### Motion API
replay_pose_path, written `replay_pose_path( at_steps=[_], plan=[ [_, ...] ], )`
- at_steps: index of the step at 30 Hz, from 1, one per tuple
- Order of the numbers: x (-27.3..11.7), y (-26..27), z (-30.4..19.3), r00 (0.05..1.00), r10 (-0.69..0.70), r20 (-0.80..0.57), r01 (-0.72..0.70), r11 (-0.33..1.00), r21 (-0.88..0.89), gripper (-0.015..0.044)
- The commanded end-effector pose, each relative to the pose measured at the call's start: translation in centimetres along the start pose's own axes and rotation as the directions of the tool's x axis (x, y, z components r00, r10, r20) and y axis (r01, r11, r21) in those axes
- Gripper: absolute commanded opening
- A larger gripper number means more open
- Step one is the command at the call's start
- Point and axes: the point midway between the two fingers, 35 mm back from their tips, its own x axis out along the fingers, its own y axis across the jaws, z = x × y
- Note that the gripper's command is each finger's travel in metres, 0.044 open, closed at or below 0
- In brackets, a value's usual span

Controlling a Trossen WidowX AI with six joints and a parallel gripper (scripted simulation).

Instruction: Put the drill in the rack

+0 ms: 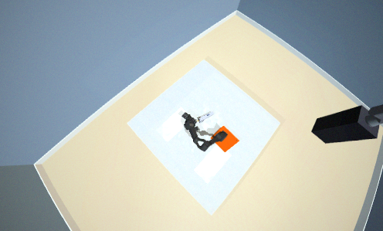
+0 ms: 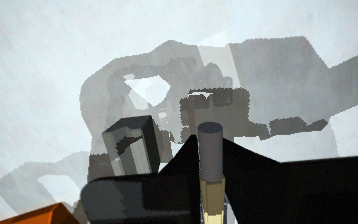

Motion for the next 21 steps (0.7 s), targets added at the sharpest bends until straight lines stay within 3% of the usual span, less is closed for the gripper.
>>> replay_pose_path(
  at_steps=[1,21],
  plan=[
    [-0.27,-0.05,0.14,1.0,-0.001,0.005,0.001,1.0,-0.008,0.0],
    [-1.13,-0.1,0.22,1.0,-0.001,0.004,0.001,1.0,-0.008,0.0]
  ],
)
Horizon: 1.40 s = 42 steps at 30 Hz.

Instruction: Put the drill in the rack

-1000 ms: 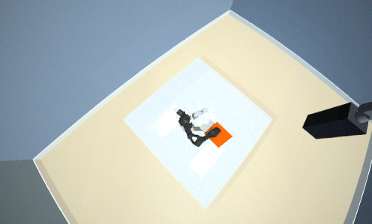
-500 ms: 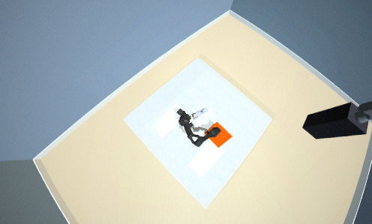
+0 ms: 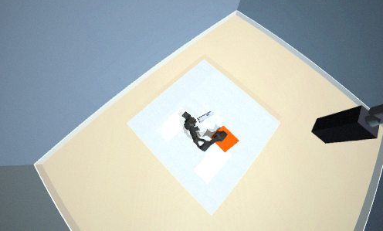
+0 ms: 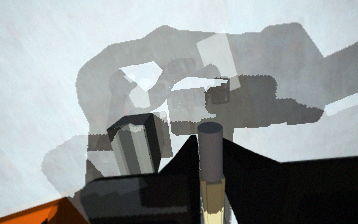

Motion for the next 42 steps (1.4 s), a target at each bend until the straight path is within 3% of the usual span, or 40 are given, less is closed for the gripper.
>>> replay_pose_path(
  at_steps=[1,42],
  plan=[
    [-0.2,-0.1,0.2,1.0,-0.001,0.005,0.001,1.0,-0.009,0.0],
    [0.6,6.3,2.3,1.0,0.001,0.007,-0.001,1.0,-0.007,0.0]
  ],
)
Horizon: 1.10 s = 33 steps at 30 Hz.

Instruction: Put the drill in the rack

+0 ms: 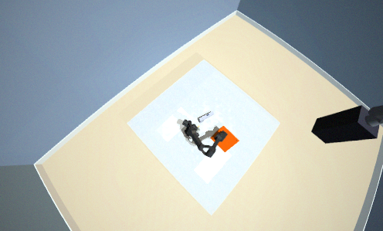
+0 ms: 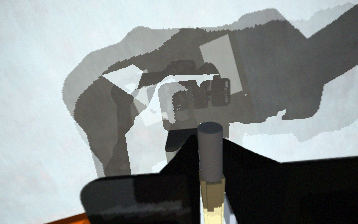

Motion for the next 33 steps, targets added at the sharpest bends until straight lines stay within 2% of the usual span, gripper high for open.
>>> replay_pose_path(
  at_steps=[1,33],
  plan=[
    [0.3,0.7,-0.2,1.0,0.002,-0.007,-0.002,1.0,0.008,0.0],
    [3.5,1.6,-0.5,1.0,0.003,-0.005,-0.003,1.0,0.009,0.0]
  ],
)
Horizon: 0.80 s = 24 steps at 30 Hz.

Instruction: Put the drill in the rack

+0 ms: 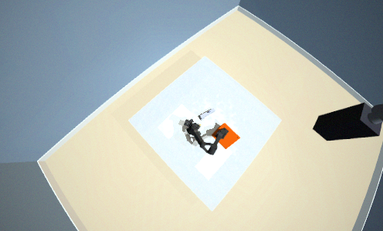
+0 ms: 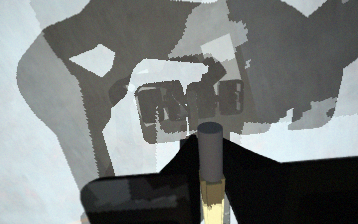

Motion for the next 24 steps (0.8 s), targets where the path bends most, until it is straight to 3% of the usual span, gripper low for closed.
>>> replay_pose_path(
  at_steps=[1,24],
  plan=[
    [0.4,0.1,-0.2,1.0,0.001,-0.007,-0.001,1.0,0.009,0.0],
    [2.7,0.0,0.0,1.0,0.002,-0.006,-0.002,1.0,0.009,0.0]
  ],
)
